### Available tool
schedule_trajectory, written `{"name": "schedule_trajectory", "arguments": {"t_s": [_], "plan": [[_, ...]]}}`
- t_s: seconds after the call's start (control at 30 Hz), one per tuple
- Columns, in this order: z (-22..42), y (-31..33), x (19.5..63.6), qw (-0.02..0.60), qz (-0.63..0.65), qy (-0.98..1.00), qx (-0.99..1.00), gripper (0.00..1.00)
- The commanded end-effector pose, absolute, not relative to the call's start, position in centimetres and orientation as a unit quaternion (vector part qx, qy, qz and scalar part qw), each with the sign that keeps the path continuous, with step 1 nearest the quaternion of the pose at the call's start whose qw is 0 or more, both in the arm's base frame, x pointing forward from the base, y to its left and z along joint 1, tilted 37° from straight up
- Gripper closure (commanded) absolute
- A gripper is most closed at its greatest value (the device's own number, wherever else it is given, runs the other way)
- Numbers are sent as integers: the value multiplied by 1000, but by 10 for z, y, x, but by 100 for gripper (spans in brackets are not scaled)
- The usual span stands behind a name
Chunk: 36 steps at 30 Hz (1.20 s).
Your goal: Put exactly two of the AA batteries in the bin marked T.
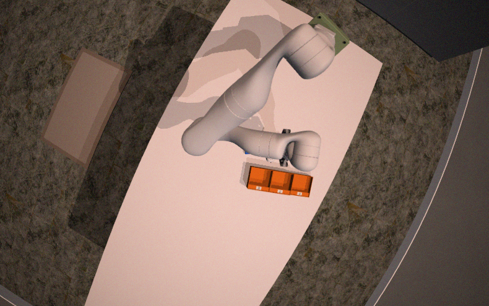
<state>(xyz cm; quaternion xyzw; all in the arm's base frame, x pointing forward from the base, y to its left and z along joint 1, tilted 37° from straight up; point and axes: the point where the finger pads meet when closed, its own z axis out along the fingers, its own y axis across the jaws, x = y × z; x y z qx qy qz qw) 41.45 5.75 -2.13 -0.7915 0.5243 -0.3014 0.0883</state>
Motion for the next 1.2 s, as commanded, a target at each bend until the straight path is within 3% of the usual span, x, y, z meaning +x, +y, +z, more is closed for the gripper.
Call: {"name": "schedule_trajectory", "arguments": {"t_s": [0.0,0.4,1.17], "plan": [[-21,58,415,89,-302,524,-792,91],[-15,59,411,89,-302,524,-792,91],[32,134,500,105,-297,565,-763,91]]}}
